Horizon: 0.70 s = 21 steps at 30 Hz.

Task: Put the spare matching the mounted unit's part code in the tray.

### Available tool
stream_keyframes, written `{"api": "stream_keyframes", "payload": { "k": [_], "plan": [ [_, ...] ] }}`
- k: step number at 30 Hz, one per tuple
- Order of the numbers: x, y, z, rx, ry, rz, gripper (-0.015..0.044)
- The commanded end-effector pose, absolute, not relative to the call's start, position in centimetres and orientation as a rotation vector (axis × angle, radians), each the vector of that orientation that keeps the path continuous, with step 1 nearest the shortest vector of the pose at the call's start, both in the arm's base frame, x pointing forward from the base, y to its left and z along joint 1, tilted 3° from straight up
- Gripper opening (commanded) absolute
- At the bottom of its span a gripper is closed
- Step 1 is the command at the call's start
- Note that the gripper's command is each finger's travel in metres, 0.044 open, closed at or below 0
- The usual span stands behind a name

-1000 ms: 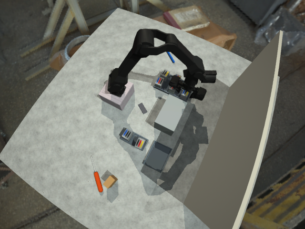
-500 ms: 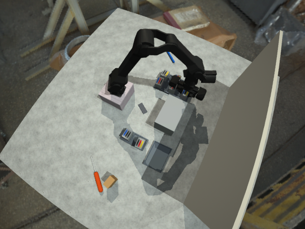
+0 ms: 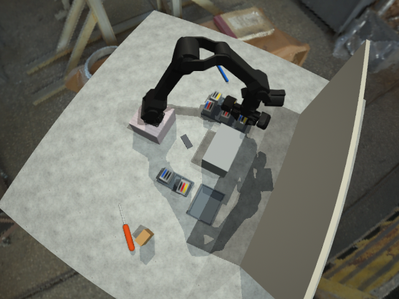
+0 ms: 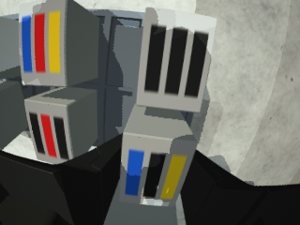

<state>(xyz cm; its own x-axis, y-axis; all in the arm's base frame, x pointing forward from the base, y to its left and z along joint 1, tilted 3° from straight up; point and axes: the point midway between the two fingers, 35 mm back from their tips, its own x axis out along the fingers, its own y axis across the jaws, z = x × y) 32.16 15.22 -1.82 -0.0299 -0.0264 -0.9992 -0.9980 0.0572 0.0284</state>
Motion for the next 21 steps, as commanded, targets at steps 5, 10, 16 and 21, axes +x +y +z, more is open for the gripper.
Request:
{"api": "stream_keyframes", "payload": {
  "k": [5, 10, 16, 21],
  "plan": [
    [32.4, 15.4, 4.4, -1.176, 1.256, 1.166, 0.0],
    [32.4, 15.4, 4.4, -1.176, 1.256, 1.166, 0.0],
    [32.7, 15.4, 6.1, -1.176, 1.251, 1.165, 0.0],
    [32.8, 15.2, 9.0, -1.177, 1.254, 1.165, 0.0]
  ]
}}
